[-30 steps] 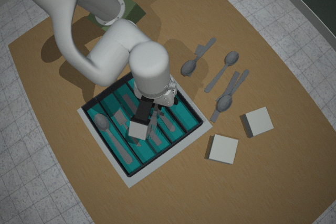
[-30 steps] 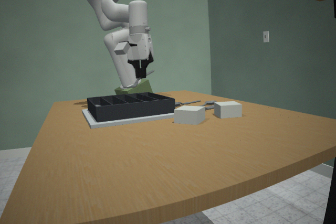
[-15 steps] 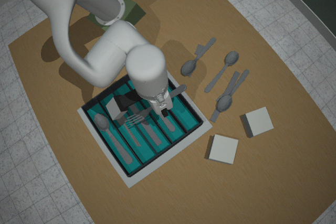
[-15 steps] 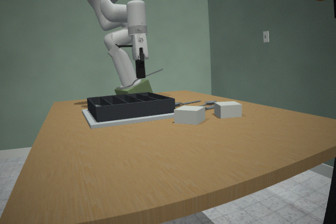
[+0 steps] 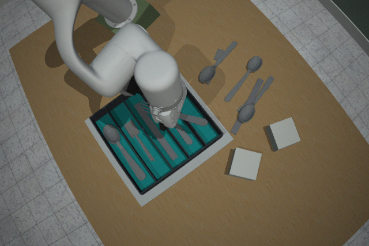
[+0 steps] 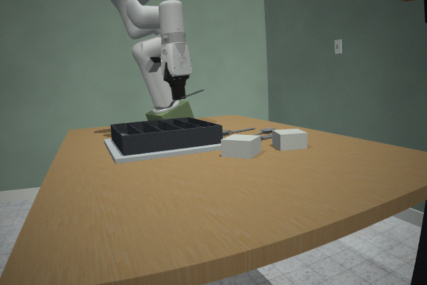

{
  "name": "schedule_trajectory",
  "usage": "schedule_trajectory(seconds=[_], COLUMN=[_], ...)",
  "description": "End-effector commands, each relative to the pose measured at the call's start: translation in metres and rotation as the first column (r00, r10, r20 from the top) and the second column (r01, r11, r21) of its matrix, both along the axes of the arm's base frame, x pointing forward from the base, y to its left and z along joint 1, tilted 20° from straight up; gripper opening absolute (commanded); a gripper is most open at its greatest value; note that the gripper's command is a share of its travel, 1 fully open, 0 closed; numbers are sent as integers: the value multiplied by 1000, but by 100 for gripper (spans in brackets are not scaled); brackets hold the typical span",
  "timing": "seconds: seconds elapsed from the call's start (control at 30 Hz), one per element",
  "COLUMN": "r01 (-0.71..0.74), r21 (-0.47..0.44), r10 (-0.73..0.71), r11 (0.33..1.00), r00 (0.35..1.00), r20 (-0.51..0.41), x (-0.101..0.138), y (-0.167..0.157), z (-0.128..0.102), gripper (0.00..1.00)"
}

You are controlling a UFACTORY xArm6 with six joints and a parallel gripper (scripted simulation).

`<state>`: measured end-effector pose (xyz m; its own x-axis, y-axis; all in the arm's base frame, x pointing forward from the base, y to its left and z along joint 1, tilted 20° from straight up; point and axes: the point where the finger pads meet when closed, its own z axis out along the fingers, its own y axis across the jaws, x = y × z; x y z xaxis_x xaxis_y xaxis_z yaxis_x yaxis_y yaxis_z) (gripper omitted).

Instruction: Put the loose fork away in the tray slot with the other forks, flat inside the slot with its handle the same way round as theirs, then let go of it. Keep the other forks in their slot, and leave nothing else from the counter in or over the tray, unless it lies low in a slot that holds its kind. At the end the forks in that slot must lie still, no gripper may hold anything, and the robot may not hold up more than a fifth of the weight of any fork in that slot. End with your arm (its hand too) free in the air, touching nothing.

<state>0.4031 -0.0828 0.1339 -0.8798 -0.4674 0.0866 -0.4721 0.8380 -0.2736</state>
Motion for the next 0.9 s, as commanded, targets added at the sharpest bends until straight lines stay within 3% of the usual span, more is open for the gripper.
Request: schedule_trajectory(seconds=[0.0,0.17,0.47,0.87], r01=[262,480,503,546], r21=[-12,14,20,-7], r10=[-260,-475,-498,-542], r11=[965,877,864,838], r00=[961,865,850,833], r20=[90,163,169,110], x=[1,1,1,1], y=[0,0,0,2], z=[1,2,2,0], gripper=[5,5,5,5])
